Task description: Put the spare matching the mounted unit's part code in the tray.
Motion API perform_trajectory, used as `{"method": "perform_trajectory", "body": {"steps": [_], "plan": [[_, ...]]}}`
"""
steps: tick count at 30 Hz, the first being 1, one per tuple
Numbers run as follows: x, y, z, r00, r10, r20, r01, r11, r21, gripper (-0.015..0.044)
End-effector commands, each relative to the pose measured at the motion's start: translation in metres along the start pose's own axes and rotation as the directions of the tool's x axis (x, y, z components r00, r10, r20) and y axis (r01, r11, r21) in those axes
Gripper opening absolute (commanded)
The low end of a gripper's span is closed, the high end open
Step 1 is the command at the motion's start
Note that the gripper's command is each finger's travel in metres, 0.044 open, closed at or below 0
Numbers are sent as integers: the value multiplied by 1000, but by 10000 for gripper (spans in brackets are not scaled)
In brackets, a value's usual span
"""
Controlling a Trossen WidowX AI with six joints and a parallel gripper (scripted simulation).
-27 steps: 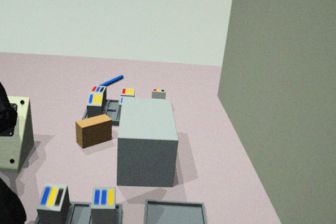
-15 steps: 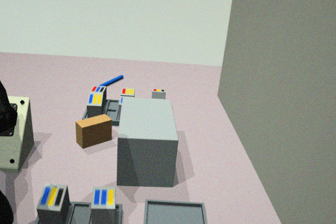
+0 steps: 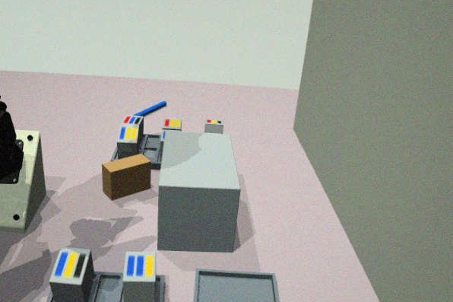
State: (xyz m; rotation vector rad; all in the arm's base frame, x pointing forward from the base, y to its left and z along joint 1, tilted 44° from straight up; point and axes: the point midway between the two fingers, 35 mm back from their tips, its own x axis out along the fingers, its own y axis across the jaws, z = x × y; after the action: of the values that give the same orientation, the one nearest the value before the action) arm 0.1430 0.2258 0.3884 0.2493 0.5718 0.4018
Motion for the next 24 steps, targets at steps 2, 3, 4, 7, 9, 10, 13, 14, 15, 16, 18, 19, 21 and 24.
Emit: {"method": "perform_trajectory", "body": {"steps": [2,3,4,7,9,10,13,14,15,16,18,19,21,24], "plan": [[71,-22,-8,955,-287,-68,277,952,-129,440],[85,-29,-9,935,-343,-84,328,932,-155,440],[99,-37,-11,912,-398,-101,376,909,-180,440],[139,-68,-16,821,-549,-156,503,825,-256,440],[163,-93,-21,744,-638,-197,572,761,-306,440],[174,-106,-24,701,-678,-220,600,728,-331,440],[203,-150,-34,556,-779,-291,664,626,-407,440],[211,-166,-38,503,-805,-316,679,593,-433,440],[218,-182,-42,449,-827,-340,689,562,-458,440],[225,-198,-47,394,-844,-364,696,532,-482,440],[235,-230,-57,281,-867,-411,700,478,-530,440],[239,-247,-63,223,-873,-434,698,454,-553,440],[243,-271,-72,139,-873,-467,691,423,-586,440],[244,-274,-73,128,-873,-471,689,420,-590,440]]}}
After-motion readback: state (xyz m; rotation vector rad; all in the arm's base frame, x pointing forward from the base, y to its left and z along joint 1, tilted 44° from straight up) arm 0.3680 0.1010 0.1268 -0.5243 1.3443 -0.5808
